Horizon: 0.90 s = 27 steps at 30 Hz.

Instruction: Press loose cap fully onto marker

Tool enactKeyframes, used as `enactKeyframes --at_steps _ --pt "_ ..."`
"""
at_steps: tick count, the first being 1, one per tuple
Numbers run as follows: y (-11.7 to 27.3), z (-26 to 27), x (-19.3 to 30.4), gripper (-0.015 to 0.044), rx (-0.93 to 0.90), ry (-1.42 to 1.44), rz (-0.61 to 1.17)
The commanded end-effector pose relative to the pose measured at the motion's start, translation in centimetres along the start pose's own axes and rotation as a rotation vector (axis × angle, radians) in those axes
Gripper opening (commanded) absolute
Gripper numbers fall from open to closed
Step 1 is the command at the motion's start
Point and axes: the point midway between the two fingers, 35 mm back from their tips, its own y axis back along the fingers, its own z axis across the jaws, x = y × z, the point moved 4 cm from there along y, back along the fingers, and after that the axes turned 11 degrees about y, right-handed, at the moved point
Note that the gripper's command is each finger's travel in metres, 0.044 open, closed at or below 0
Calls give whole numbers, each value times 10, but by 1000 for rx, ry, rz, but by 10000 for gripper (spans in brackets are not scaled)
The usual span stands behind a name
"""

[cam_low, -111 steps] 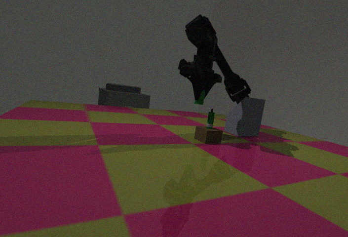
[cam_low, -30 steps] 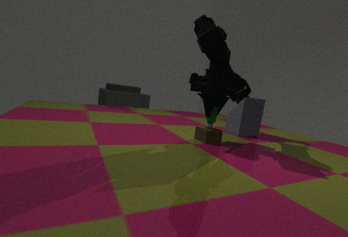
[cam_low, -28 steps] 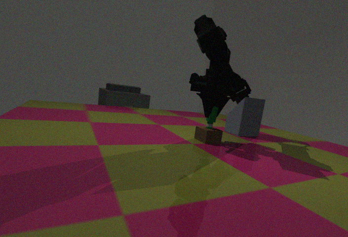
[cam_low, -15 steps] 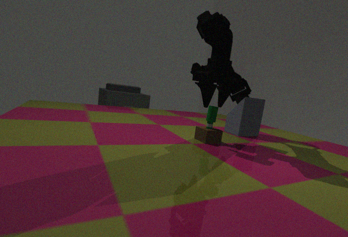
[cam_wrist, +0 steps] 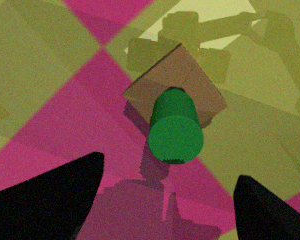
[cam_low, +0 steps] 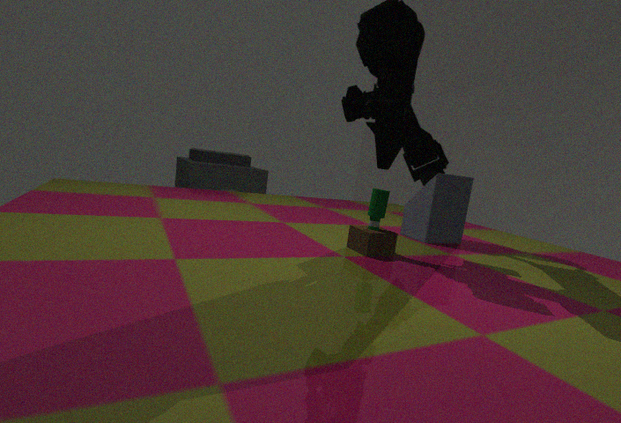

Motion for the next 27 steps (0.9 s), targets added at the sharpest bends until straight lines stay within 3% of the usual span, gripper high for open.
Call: enactKeyframes --at_steps 1,4,7,27 --pt "-4 -1 2 151 0 580 2" --pt "-6 -2 3 72 1 810 1" --pt "-6 -2 3 0 1 827 1" --pt "-10 -2 3 0 1 826 1"
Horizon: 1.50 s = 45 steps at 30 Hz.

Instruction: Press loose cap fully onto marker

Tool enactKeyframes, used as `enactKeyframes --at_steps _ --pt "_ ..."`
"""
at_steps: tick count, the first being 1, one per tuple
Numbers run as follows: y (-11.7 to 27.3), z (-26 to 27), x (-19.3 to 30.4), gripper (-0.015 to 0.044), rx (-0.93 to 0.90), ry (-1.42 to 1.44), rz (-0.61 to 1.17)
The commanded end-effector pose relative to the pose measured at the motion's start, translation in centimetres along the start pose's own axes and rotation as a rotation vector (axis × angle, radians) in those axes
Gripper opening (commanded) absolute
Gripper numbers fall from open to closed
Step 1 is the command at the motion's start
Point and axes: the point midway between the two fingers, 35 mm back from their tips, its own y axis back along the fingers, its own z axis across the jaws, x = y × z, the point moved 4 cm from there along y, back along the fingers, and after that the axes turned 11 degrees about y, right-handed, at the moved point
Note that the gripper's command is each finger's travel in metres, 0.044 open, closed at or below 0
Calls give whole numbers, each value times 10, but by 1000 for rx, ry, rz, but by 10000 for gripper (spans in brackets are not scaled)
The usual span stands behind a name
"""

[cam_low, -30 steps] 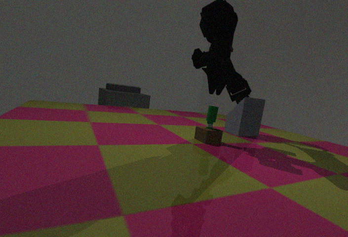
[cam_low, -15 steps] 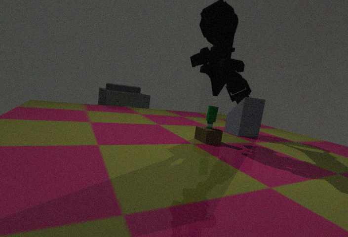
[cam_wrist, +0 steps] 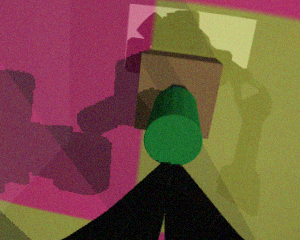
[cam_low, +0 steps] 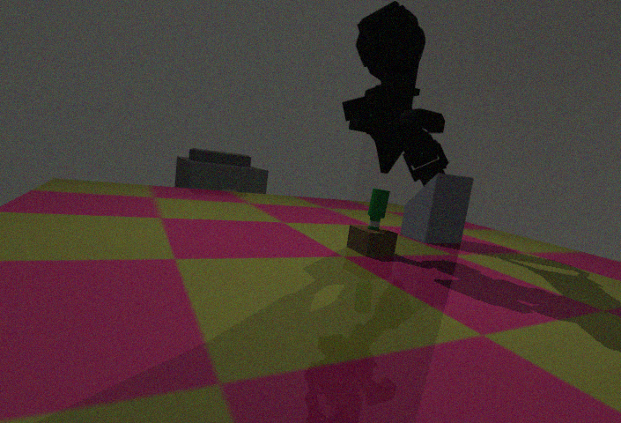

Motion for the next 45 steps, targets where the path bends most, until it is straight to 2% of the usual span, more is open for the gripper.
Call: enactKeyframes --at_steps 1,27,36,38,43,45 --pt "-4 0 0 0 2 11 0" --pt "-39 -1 0 0 3 11 0" --pt "-34 0 -2 0 -3 2 -9" --pt "-25 1 -3 0 -4 2 -9" --pt "45 1 -3 0 -6 5 -7" --pt "55 1 -1 0 -5 5 -7"
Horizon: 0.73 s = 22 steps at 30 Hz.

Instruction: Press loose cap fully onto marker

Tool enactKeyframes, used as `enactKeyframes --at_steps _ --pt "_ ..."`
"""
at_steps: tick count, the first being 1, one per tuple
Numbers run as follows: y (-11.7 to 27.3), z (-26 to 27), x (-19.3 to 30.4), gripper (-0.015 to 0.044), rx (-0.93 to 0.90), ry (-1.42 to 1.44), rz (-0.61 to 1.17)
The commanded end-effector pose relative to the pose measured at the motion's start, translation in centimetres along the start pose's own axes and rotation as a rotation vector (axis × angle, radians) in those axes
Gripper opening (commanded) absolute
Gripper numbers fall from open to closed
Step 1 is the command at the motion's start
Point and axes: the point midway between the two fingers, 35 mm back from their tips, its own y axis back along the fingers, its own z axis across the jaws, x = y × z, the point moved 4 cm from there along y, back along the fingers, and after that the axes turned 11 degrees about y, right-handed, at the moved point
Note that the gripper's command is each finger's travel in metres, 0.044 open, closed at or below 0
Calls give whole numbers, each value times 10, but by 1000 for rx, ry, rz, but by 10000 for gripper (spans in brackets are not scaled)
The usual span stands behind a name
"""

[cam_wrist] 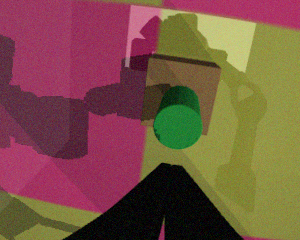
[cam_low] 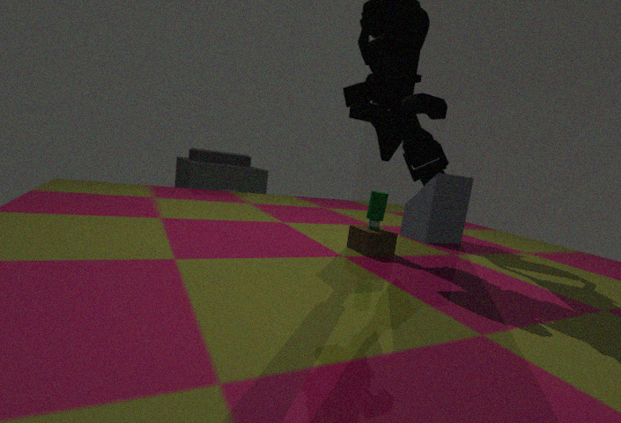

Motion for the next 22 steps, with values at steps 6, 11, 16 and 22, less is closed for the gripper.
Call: enactKeyframes --at_steps 6,11,16,22 --pt "34 -1 3 53 -5 -7 -2" --pt "34 -1 3 184 -5 -7 -2" --pt "34 -1 3 315 -5 -7 -2" --pt "34 -1 3 440 -5 -7 -2"
